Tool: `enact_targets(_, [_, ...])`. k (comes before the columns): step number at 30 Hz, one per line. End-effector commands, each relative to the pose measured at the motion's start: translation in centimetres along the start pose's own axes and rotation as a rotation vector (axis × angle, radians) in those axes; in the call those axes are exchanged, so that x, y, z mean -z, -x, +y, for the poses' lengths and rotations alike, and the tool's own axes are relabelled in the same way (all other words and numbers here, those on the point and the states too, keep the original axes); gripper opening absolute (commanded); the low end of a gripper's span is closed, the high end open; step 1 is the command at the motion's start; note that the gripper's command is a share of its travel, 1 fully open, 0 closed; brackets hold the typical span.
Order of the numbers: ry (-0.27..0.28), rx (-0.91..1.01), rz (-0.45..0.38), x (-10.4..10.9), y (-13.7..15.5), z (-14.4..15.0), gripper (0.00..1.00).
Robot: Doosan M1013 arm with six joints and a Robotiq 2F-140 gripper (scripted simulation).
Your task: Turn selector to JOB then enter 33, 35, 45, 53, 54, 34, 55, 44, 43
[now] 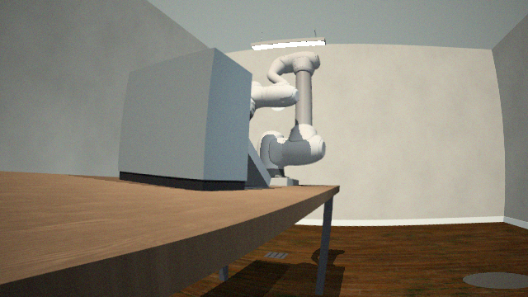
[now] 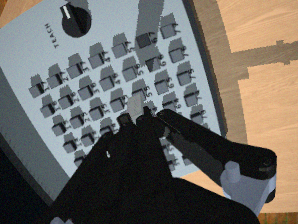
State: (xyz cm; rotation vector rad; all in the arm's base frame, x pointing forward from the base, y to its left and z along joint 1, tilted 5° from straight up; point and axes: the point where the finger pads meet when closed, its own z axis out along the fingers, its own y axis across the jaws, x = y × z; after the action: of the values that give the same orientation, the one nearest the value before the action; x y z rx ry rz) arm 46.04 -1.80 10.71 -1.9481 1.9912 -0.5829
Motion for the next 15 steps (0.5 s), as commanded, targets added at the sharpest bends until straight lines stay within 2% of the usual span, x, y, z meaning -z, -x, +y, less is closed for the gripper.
enact_targets(1, [-0.001,-0.002,0.0,0.0,-0.1,0.2,0.0])
enact_targets(15, [-0.001,-0.002,0.0,-1.6,-0.1,0.2,0.0])
